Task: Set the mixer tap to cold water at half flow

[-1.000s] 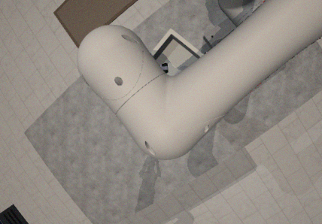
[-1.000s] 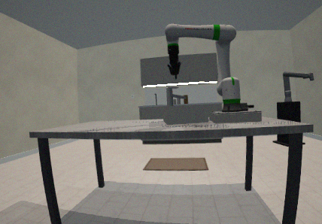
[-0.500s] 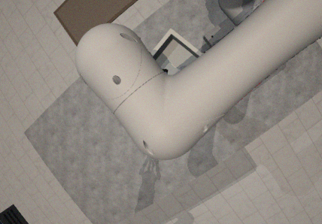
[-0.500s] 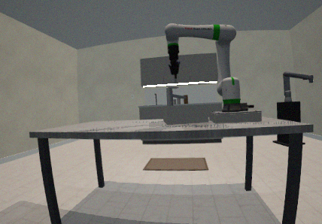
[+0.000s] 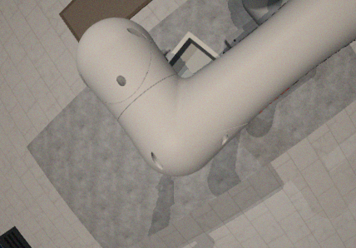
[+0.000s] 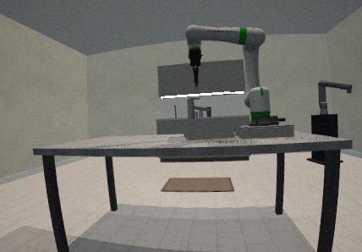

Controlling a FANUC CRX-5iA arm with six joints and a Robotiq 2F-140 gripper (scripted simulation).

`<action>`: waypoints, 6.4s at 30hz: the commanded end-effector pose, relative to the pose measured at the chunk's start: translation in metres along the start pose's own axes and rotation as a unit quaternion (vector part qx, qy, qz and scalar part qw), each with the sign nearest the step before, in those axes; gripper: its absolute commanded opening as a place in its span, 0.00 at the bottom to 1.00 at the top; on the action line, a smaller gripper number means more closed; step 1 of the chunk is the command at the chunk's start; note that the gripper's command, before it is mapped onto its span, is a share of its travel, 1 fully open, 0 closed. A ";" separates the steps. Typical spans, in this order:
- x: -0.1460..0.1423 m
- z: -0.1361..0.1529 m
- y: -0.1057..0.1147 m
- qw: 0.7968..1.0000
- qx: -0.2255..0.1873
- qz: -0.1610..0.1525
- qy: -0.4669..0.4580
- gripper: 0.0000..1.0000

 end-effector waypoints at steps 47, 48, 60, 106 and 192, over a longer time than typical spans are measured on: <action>-0.001 0.000 0.018 0.475 0.009 0.010 -0.880 0.42; -0.001 0.000 0.018 0.475 0.009 0.010 -0.880 0.42; -0.001 0.000 0.018 0.475 0.009 0.010 -0.880 0.42; -0.001 0.000 -0.020 0.475 0.009 0.010 -0.880 0.42; 0.000 0.000 -0.046 0.475 0.009 0.010 -0.880 0.42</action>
Point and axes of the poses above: the point where the finger pads meet when closed, its own y axis back along the fingers, its own x axis across the jaws, z = x × y, the point moved 4 cm from there along y, back along the fingers, and after that the axes turned 4 degrees about y, right-handed, at the moved point
